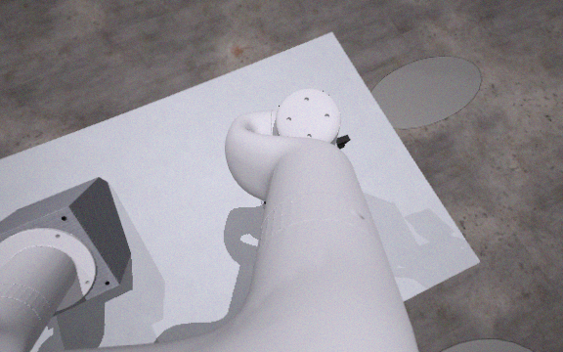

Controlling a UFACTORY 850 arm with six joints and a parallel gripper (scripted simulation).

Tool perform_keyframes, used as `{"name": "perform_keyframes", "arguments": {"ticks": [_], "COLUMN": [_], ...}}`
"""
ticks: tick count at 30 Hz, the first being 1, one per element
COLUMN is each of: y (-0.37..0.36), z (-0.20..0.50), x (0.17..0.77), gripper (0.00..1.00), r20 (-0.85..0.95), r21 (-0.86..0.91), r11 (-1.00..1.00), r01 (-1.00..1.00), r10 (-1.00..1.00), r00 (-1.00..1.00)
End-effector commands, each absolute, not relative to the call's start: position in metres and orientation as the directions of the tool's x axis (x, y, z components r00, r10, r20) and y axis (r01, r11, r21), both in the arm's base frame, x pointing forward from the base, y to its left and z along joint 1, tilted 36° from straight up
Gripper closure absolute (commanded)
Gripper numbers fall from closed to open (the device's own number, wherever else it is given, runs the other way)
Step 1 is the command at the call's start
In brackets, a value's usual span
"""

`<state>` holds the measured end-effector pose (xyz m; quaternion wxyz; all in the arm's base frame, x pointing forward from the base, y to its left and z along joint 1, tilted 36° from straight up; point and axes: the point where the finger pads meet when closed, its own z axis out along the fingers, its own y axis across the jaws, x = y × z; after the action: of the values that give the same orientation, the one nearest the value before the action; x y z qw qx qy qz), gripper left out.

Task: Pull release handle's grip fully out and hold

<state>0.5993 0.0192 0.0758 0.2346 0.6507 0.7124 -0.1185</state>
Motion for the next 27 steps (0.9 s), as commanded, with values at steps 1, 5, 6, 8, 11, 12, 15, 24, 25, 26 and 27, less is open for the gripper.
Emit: {"name": "perform_keyframes", "arguments": {"ticks": [1,5,6,8,11,12,15,24,25,26,27], "y": [0.009,-0.001,-0.008,-0.021,-0.026,-0.031,-0.044,-0.057,-0.057,-0.057,-0.057], "z": [0.089,0.091,0.088,0.082,0.08,0.078,0.073,0.068,0.068,0.068,0.068], "x": [0.544,0.515,0.513,0.51,0.508,0.507,0.505,0.502,0.502,0.502,0.502], "gripper": [0.0,0.0,0.0,0.0,0.0,0.0,0.0,0.0,0.0,0.0,0.0], "r20": [-0.437,-0.434,-0.454,-0.49,-0.505,-0.519,-0.552,-0.586,-0.586,-0.586,-0.586], "r21": [0.087,0.06,0.054,0.044,0.04,0.037,0.028,0.02,0.02,0.02,0.02], "r11": [-0.022,-0.087,-0.077,-0.058,-0.049,-0.041,-0.02,0.004,0.004,0.004,0.004], "r01": [0.996,0.994,0.996,0.997,0.998,0.998,0.999,1.0,1.0,1.0,1.0], "r10": [0.897,0.895,0.886,0.869,0.861,0.853,0.833,0.81,0.81,0.81,0.81], "r00": [0.058,0.105,0.094,0.073,0.063,0.054,0.033,0.008,0.008,0.008,0.008]}}
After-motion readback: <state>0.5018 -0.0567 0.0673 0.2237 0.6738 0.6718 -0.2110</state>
